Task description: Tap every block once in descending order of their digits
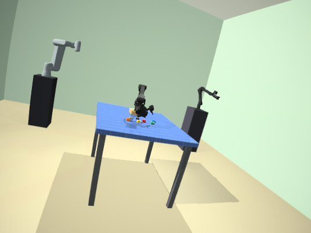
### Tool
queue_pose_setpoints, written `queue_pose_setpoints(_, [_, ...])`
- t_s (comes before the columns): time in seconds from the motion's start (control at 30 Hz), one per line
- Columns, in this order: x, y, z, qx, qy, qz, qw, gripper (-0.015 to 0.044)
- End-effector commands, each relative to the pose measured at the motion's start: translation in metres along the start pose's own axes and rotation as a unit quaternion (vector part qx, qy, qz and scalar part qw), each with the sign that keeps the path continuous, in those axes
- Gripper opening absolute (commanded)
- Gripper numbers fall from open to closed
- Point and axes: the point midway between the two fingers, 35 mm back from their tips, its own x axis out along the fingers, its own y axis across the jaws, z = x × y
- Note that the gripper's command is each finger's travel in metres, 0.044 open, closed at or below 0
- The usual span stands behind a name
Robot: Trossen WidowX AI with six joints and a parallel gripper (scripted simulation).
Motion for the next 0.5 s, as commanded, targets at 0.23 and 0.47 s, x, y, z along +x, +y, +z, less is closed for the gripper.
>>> queue_pose_setpoints(0.23, [-0.051, -0.036, -0.036, -0.092, -0.103, -0.172, 0.975, 0.04])
queue_pose_setpoints(0.47, [-0.11, -0.076, -0.08, -0.126, -0.211, -0.366, 0.897, 0.04])
